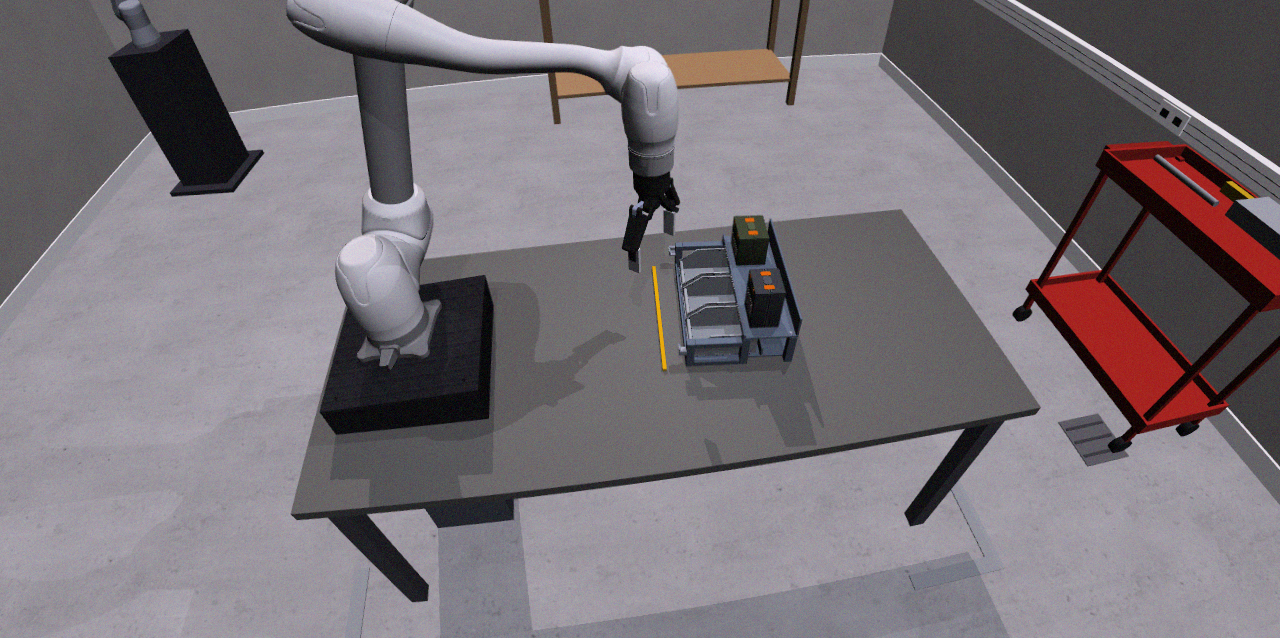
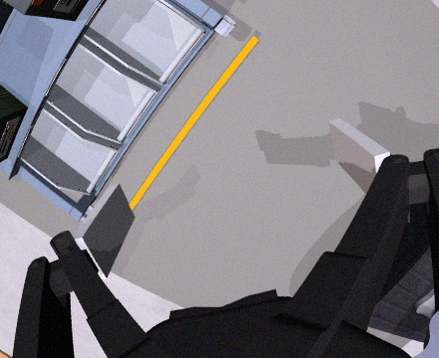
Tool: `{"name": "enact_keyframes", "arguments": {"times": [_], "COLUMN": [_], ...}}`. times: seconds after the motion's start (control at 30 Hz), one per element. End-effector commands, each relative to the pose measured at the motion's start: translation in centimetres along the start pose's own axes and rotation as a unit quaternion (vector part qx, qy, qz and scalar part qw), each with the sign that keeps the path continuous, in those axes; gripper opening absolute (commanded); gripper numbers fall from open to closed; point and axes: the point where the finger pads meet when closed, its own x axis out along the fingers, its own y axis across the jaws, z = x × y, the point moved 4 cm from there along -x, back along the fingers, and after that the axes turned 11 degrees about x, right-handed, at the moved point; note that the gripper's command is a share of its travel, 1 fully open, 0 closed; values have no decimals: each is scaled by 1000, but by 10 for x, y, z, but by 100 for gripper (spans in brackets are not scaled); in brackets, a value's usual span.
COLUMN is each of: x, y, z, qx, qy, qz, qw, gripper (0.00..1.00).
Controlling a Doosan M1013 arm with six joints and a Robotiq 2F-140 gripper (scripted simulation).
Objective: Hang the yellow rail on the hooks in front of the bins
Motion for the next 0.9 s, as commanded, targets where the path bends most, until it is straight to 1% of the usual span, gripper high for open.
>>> {"name": "enact_keyframes", "arguments": {"times": [0.0, 0.1, 0.5, 0.67, 0.87], "x": [18, 46, 46, 92, 92], "y": [-7, -17, -17, -33, -33], "z": [4, 11, 11, 21, 21], "qx": [40, 100, 100, 199, 199], "qy": [0, -1, -1, -2, -2], "qz": [0, 0, 0, 1, 1], "qw": [999, 995, 995, 980, 980], "gripper": [100, 100, 100, 100, 100]}}
